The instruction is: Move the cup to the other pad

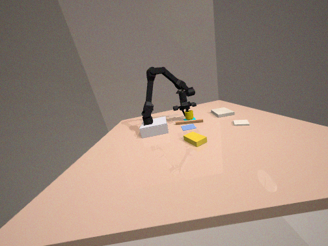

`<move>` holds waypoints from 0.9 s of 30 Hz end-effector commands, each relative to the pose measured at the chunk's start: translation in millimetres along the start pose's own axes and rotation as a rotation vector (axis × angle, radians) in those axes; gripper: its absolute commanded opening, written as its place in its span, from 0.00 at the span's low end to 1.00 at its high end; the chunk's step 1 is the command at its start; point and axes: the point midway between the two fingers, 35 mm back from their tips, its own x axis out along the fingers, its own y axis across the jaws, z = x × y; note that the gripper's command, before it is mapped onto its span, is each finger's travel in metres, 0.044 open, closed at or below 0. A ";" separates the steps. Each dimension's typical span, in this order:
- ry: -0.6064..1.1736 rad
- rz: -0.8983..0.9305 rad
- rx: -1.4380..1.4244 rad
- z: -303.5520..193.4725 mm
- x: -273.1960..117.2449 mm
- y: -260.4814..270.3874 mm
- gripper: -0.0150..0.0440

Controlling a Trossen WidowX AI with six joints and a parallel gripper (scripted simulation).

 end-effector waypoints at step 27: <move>0.001 0.000 0.001 -0.3 -12.6 0.9 0.50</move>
